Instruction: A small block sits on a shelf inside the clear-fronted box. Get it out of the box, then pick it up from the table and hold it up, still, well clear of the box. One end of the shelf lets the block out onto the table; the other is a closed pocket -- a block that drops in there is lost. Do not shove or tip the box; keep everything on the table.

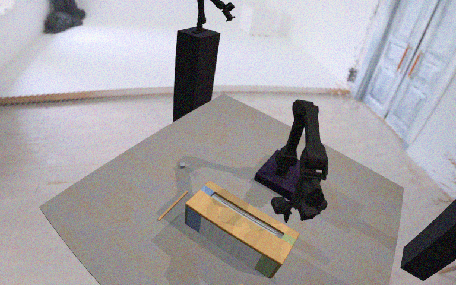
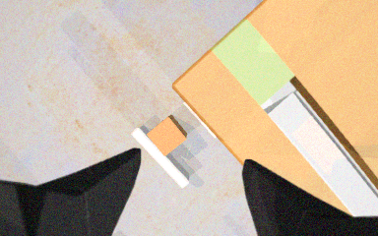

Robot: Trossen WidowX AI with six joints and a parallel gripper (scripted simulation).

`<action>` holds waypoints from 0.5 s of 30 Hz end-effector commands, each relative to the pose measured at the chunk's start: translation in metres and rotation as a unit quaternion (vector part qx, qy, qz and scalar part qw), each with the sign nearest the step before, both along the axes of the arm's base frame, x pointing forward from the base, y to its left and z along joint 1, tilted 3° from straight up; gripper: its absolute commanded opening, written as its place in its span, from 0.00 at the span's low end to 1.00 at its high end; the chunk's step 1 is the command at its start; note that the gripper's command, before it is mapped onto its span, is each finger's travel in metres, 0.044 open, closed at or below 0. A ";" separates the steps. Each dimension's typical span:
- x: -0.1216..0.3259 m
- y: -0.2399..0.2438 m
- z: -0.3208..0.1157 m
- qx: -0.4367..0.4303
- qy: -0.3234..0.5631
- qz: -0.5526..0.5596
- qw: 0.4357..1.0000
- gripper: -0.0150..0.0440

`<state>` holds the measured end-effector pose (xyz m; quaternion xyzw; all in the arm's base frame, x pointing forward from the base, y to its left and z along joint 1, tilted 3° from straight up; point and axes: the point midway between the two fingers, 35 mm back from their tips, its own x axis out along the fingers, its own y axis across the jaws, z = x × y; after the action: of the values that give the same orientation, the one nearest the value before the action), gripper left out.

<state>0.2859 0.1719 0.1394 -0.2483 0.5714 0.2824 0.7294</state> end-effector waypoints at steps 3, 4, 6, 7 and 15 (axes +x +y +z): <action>-0.013 0.007 0.008 -0.158 -0.103 0.480 0.856 0.74; -0.013 0.007 0.008 -0.168 -0.106 0.507 0.838 0.74; -0.014 0.009 0.009 -0.190 -0.113 0.561 0.798 0.74; -0.015 0.009 0.009 -0.200 -0.115 0.587 0.776 0.74; -0.020 0.014 0.011 -0.272 -0.121 0.761 0.576 0.74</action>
<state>0.2772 0.1827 0.1402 -0.6168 0.3558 0.4812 0.5112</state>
